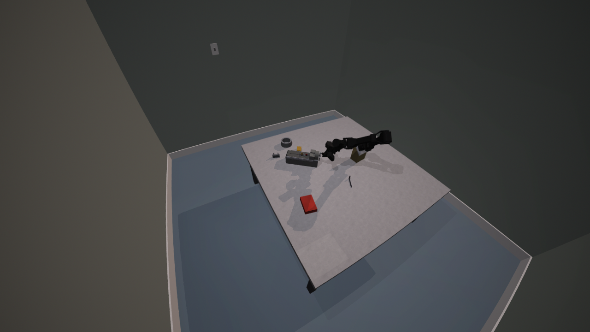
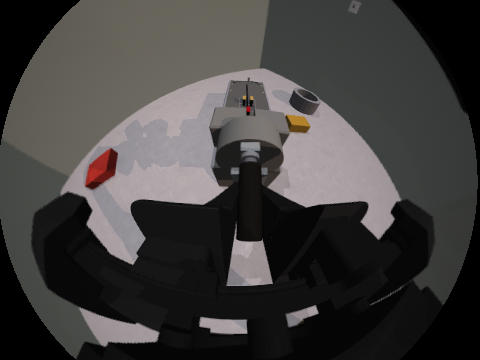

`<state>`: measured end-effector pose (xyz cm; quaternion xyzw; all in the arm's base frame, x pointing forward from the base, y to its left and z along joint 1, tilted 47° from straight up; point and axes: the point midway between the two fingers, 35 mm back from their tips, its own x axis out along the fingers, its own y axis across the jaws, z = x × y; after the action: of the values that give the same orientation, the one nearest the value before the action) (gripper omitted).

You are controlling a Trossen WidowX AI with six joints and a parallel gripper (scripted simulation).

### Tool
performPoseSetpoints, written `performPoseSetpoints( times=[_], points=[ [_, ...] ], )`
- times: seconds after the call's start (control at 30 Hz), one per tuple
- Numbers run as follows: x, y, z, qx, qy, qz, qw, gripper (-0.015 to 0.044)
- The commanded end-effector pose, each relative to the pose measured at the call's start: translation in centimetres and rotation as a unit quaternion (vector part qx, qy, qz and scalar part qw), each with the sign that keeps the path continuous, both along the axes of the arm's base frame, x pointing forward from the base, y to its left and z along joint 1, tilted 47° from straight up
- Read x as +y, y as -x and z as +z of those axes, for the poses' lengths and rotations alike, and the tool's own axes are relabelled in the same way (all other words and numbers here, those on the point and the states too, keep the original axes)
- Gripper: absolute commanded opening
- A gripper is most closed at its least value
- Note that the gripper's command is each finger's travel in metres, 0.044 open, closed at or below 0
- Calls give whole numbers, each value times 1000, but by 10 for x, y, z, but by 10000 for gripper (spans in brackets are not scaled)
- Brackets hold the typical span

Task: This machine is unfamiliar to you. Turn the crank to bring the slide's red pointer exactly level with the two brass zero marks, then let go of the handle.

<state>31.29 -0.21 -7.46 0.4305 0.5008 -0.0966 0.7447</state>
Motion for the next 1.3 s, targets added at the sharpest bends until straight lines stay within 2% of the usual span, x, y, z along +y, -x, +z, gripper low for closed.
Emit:
performPoseSetpoints(
  times=[0.0, 1.27],
  points=[
    [-6, 6, -4, 7, 7, -9, 1000, 0],
    [-9, 10, -11, 8, 7, -9, 1000, 0]
  ],
)
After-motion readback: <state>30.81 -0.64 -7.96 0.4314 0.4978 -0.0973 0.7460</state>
